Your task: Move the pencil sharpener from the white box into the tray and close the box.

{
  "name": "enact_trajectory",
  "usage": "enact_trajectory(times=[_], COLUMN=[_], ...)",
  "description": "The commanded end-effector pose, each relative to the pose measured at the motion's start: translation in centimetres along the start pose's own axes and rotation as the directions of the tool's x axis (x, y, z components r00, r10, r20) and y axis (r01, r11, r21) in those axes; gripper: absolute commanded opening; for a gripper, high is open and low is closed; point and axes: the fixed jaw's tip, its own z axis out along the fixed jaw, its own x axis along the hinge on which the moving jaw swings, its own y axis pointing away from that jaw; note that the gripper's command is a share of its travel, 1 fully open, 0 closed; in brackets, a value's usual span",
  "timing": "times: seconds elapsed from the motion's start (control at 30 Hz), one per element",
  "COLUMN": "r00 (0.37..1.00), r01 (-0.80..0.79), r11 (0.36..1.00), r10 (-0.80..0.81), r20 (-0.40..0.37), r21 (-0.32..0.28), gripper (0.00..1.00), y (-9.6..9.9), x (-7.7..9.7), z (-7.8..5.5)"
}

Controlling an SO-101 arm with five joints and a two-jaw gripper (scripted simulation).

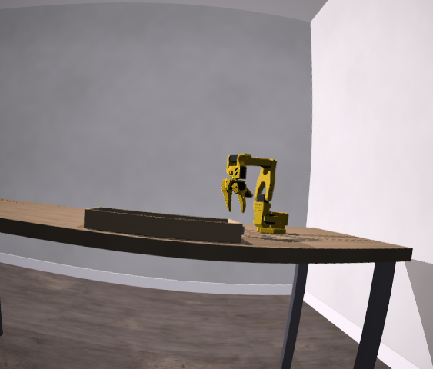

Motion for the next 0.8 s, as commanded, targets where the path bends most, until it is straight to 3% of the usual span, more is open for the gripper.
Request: enact_trajectory(times=[0.0, 0.77], r00=[1.000, 1.000], r01=[-0.002, -0.002], r11=[1.000, 1.000], r10=[0.002, 0.002], r20=[-0.028, -0.028], r21=[-0.003, -0.003], gripper=[0.30, 0.30], y=[0.22, 0.21], x=[0.36, 0.26], z=[-0.55, -0.33])
